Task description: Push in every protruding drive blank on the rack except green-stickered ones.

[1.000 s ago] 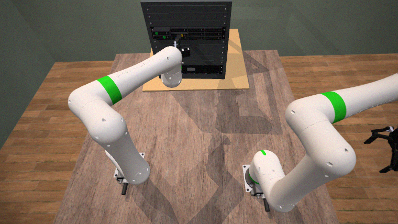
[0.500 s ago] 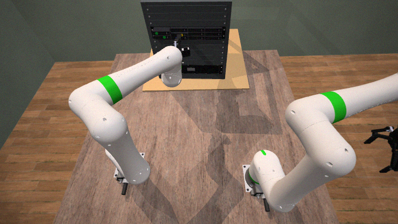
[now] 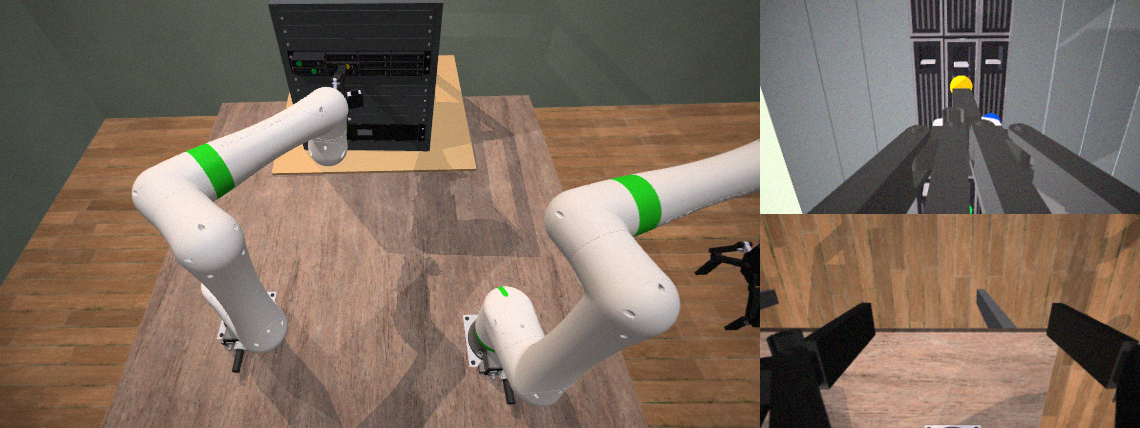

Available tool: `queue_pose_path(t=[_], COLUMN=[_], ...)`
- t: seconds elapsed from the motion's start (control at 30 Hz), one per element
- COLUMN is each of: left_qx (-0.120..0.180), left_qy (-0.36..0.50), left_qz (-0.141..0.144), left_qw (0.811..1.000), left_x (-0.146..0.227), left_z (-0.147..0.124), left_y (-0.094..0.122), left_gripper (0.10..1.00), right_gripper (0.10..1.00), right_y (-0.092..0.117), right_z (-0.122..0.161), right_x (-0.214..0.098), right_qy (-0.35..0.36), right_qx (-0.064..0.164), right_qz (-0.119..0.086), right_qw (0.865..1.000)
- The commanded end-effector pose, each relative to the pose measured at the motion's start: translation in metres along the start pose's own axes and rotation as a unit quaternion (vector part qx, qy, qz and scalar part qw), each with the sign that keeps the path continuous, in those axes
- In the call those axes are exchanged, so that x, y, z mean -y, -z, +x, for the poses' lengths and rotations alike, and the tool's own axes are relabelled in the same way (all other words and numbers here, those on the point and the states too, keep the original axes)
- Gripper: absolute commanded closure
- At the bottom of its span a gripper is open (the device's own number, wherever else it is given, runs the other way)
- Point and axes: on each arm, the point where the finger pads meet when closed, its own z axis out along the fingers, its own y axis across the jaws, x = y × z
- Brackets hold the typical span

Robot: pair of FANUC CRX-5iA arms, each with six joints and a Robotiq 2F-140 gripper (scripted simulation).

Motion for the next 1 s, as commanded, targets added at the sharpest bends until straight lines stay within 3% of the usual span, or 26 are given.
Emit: queue_pose_path(t=[0.0, 0.97], left_qx=[0.000, 0.000], left_qy=[0.001, 0.001], left_qz=[0.001, 0.001], left_qw=[1.000, 1.000], left_x=[0.0015, 0.0015], left_z=[0.0000, -0.0001], left_y=[-0.0005, -0.0059], left_gripper=[0.999, 0.999], right_gripper=[0.098, 0.098], right_y=[0.0008, 0.0008], right_z=[0.0003, 0.0003], right_x=[-0.0001, -0.0001], right_qy=[0.000, 0.000], right_qx=[-0.001, -0.001], right_qz=[0.000, 0.000], right_qw=[1.000, 1.000])
